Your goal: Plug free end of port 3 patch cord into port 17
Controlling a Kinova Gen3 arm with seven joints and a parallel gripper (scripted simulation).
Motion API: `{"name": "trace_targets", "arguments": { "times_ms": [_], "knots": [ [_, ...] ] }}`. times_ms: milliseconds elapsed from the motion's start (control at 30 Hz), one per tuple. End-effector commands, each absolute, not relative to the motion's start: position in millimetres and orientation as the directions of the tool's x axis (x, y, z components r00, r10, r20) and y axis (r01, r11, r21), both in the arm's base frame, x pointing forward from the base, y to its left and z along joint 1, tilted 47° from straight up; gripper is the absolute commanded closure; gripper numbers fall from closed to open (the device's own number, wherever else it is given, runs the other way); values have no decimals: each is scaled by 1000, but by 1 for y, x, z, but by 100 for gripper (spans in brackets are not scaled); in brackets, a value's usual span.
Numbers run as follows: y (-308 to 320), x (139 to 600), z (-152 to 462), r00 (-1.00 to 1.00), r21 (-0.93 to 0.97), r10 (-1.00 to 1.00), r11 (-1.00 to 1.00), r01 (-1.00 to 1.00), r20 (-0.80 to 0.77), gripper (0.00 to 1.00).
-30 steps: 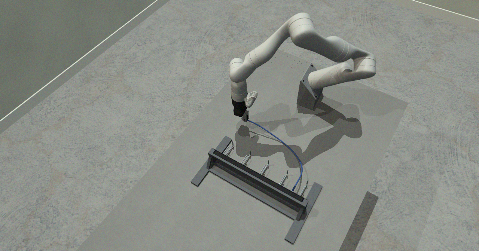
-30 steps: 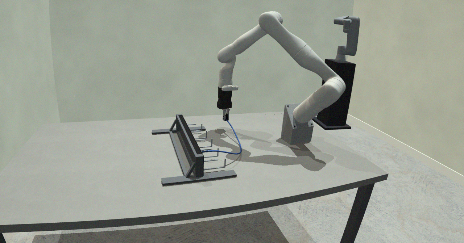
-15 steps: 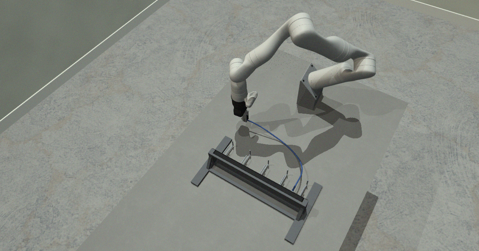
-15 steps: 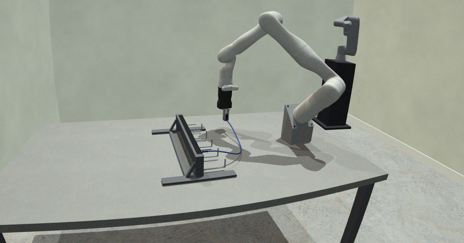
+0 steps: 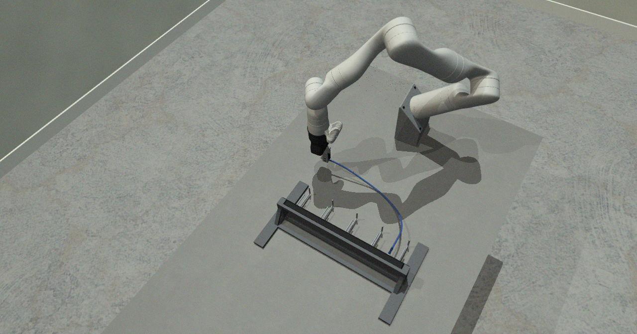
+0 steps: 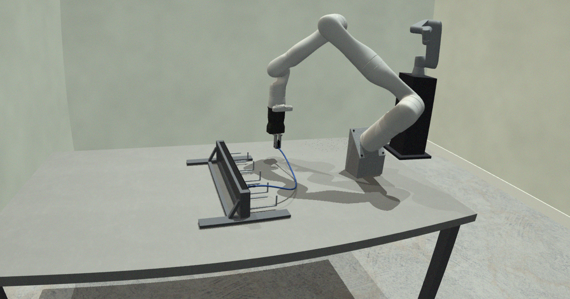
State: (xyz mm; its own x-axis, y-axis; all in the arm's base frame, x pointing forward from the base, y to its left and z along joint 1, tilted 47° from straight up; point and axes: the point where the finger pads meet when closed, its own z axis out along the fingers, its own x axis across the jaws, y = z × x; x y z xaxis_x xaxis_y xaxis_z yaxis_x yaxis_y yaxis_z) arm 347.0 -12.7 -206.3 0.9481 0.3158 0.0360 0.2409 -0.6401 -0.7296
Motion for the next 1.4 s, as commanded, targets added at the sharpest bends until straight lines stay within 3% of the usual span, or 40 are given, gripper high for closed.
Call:
{"name": "trace_targets", "arguments": {
  "times_ms": [0, 1367],
  "knots": [
    [-15, 350, -204, 952, -729, 303, -645, 229, 32, 100],
    [-4, 368, -189, 894, -710, 417, -578, 401, 166, 100]
  ]
}}
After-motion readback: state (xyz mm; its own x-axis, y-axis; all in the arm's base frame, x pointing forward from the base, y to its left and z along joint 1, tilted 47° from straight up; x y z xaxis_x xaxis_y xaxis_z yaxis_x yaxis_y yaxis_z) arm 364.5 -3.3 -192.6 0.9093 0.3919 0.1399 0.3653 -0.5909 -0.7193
